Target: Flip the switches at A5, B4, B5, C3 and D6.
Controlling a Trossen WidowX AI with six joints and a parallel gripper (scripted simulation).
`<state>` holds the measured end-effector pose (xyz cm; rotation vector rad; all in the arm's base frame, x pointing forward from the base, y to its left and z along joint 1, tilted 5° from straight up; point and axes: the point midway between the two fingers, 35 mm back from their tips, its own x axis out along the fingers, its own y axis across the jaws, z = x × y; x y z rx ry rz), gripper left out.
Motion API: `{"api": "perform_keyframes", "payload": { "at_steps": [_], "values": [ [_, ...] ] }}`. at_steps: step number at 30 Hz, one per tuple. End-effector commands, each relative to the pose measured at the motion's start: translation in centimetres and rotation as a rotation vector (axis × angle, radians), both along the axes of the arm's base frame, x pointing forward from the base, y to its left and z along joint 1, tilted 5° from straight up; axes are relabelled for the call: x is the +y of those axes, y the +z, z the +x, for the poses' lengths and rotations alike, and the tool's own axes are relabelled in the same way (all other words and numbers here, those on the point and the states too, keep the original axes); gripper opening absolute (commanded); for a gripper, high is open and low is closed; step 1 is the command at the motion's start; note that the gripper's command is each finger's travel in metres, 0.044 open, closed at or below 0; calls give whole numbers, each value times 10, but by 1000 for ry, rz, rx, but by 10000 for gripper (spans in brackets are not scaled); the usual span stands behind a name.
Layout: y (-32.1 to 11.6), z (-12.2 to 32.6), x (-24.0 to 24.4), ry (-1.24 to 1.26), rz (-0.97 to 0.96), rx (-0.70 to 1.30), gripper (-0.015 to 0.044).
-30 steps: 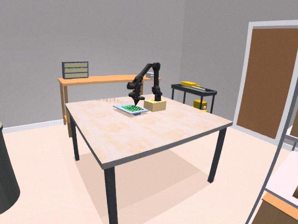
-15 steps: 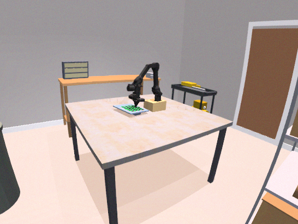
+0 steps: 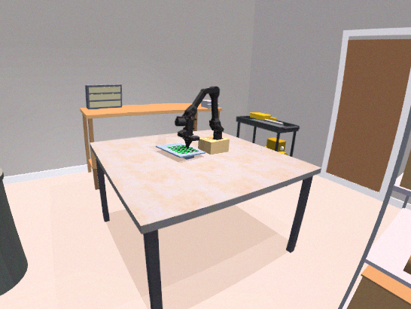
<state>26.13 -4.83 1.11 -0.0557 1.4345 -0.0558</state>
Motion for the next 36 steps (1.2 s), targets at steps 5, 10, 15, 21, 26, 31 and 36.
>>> {"api": "perform_keyframes", "payload": {
  "at_steps": [5, 10, 15, 21, 26, 31, 36],
  "values": [
    [-1, 0, 0, 1, 0, 0, 0],
    [-2, 0, 0, 1, 0, 0, 0],
    [-2, 0, 0, 1, 0, 0, 0],
    [-3, 0, 0, 1, 0, 0, 0],
    [-4, 0, 0, 1, 0, 0, 0],
    [-4, 1, 0, 1, 0, 0, 0],
    [-5, 1, 0, 1, 0, 0, 0]
  ]
}}
